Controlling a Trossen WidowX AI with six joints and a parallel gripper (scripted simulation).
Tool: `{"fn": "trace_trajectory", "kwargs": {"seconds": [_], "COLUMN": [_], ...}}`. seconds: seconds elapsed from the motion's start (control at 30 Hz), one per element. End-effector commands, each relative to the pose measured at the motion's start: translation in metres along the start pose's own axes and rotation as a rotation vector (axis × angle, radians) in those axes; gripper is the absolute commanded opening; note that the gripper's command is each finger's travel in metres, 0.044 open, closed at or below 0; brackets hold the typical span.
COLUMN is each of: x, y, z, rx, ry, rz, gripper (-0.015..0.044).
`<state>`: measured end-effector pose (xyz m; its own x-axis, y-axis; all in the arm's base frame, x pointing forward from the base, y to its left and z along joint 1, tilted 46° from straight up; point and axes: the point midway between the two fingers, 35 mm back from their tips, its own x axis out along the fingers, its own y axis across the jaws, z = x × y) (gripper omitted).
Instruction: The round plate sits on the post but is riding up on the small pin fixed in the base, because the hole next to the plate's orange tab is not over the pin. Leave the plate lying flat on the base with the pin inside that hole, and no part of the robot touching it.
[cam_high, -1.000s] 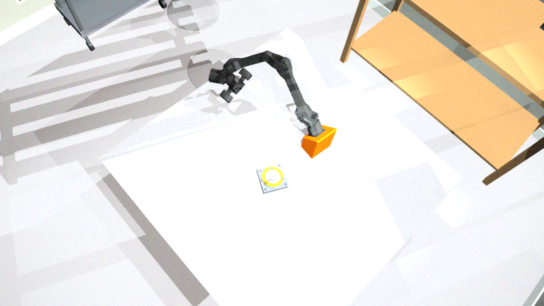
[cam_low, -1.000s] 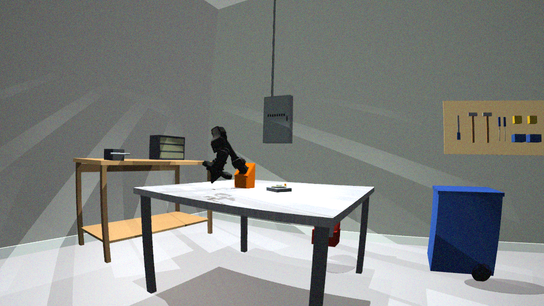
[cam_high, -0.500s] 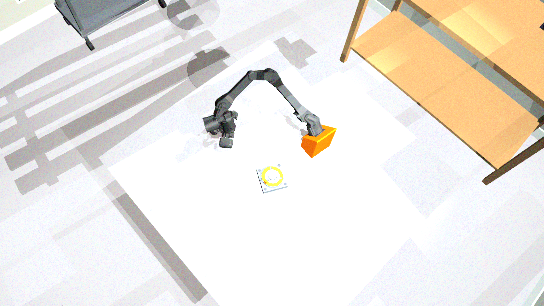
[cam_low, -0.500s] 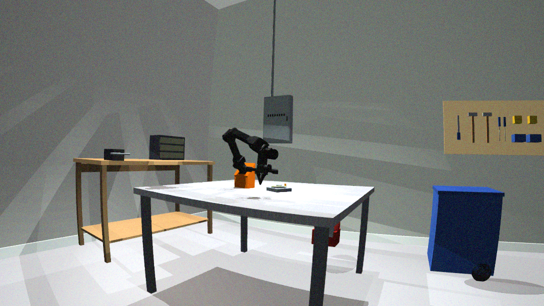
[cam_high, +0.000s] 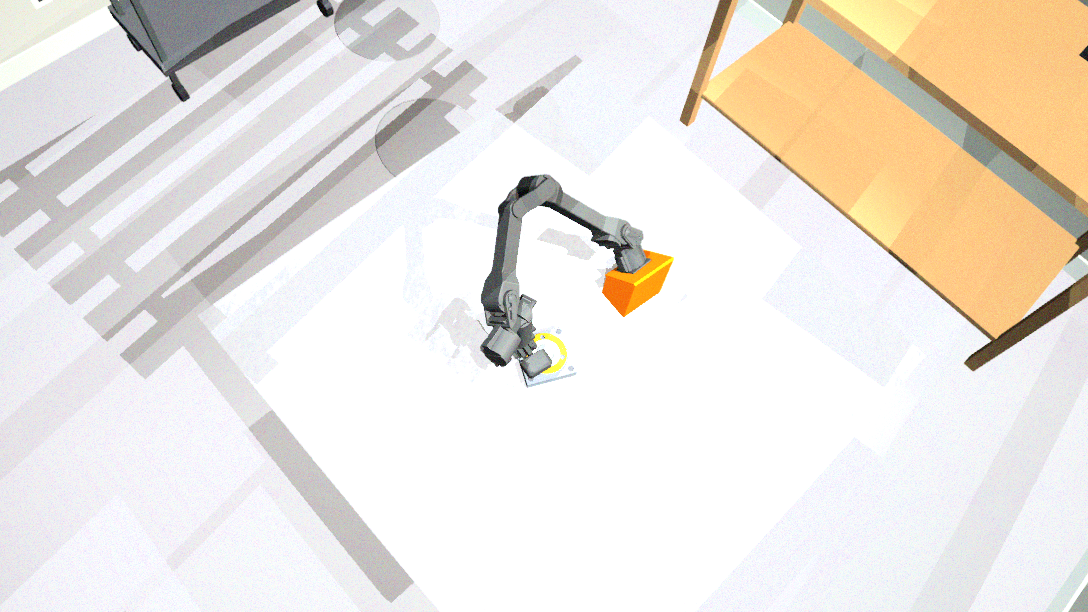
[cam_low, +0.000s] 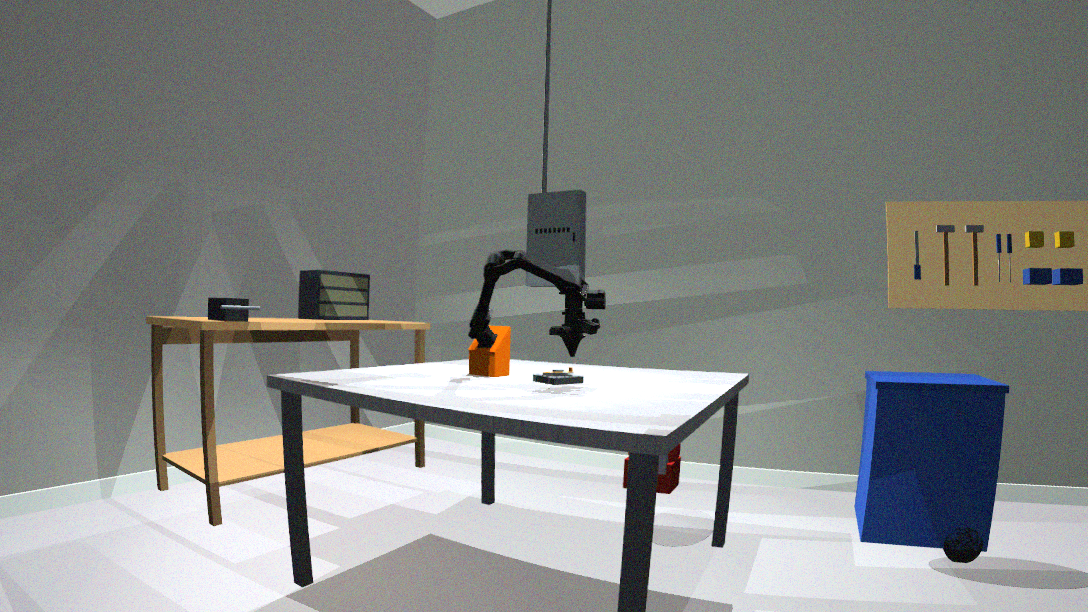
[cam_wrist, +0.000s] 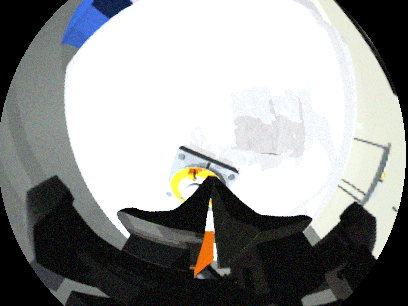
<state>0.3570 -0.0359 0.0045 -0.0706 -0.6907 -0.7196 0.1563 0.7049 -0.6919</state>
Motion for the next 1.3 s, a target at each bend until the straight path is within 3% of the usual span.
{"fn": "trace_trajectory", "kwargs": {"seconds": [0.0,0.2,0.47,1.27], "x": [-0.001,0.003,0.046,0.047], "y": [0.037,0.047,0.047,0.022], "z": [-0.019,-0.025,-0.025,-0.019], "rx": [-0.123,-0.156,-0.156,-0.156], "ry": [-0.003,-0.006,-0.006,-0.006], "rz": [-0.013,-0.018,-0.02,-0.022], "gripper": [0.0,0.0,0.0,0.0]}}
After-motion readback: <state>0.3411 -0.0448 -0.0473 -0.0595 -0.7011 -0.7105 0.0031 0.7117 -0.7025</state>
